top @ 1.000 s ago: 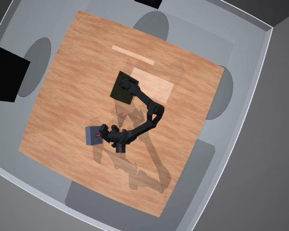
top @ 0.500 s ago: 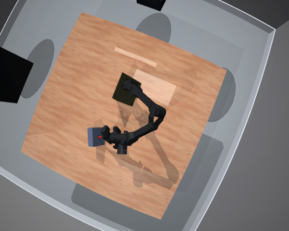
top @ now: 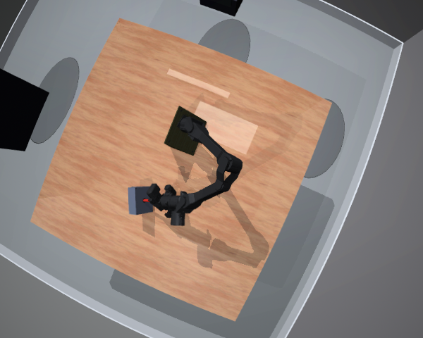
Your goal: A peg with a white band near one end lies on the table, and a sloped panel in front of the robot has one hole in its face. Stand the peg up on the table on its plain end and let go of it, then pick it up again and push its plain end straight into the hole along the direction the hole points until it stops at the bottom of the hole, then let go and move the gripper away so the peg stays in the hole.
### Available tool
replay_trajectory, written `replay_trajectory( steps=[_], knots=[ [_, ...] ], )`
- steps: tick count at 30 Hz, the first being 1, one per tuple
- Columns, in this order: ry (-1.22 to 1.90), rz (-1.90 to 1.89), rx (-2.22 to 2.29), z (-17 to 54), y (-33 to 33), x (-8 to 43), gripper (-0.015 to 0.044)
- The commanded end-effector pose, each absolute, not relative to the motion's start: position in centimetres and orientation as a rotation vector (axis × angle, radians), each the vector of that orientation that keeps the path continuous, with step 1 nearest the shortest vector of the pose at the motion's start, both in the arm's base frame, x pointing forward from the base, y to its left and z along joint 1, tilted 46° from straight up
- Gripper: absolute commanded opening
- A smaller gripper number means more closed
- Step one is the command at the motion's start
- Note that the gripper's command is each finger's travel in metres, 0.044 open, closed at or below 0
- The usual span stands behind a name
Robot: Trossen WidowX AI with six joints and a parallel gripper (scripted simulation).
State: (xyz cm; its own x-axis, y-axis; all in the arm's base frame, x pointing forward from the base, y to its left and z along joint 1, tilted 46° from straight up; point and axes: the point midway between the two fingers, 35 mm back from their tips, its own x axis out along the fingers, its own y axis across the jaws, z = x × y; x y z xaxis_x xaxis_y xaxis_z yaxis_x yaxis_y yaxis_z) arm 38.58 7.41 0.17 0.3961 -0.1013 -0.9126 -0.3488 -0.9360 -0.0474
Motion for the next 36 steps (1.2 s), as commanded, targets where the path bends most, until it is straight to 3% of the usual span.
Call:
replay_trajectory(
  steps=[1, 36],
  knots=[
    [0.394, 1.566, -2.423, -0.2, 7.5, 38.7, 0.0],
    [0.394, 1.566, -2.423, -1.4, 7.3, 39.3, 0.0]
  ],
)
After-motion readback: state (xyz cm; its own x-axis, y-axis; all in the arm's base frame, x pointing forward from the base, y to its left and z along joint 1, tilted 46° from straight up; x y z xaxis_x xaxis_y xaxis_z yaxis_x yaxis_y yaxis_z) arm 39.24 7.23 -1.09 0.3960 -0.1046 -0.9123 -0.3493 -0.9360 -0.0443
